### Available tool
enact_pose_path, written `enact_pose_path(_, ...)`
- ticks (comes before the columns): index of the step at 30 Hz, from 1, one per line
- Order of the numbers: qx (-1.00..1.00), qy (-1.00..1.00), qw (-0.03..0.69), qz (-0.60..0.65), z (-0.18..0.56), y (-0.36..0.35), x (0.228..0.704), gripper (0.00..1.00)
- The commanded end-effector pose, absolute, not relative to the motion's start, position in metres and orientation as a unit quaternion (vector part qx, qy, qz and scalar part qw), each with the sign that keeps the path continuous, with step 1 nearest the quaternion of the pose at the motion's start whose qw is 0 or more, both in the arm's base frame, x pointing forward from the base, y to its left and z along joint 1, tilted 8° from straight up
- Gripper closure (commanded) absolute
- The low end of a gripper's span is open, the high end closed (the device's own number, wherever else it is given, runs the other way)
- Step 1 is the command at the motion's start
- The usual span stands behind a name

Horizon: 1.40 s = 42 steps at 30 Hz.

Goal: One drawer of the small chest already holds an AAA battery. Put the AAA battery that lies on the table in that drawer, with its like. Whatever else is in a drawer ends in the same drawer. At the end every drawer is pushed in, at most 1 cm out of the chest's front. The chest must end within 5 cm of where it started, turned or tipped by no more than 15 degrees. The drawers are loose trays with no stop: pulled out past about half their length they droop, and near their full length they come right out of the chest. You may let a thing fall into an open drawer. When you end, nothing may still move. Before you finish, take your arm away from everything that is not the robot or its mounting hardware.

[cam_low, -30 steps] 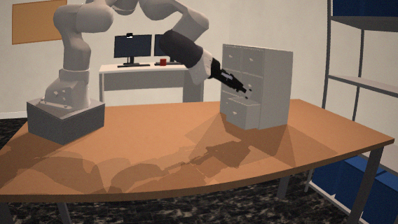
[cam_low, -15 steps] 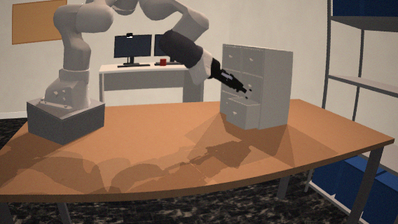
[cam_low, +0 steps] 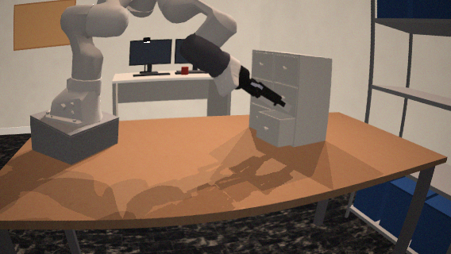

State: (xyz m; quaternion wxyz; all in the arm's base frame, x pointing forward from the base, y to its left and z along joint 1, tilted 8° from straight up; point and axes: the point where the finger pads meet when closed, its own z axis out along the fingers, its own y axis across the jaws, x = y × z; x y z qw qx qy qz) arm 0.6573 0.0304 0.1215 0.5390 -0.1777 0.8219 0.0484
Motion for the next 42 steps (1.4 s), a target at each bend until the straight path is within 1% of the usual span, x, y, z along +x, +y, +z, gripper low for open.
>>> enact_pose_path(1,-0.178,0.822,0.538,0.05,0.121,0.032,0.658,0.0)
enact_pose_path(11,-0.178,0.822,0.538,0.05,0.121,0.031,0.656,0.0)
enact_pose_path(20,-0.178,0.822,0.538,0.05,0.121,0.026,0.643,0.0)
enact_pose_path(33,-0.178,0.822,0.538,0.05,0.118,0.004,0.583,0.0)
enact_pose_path(35,-0.178,0.822,0.538,0.05,0.118,0.004,0.583,0.0)
enact_pose_path(42,-0.178,0.822,0.538,0.05,0.117,-0.011,0.543,0.0)
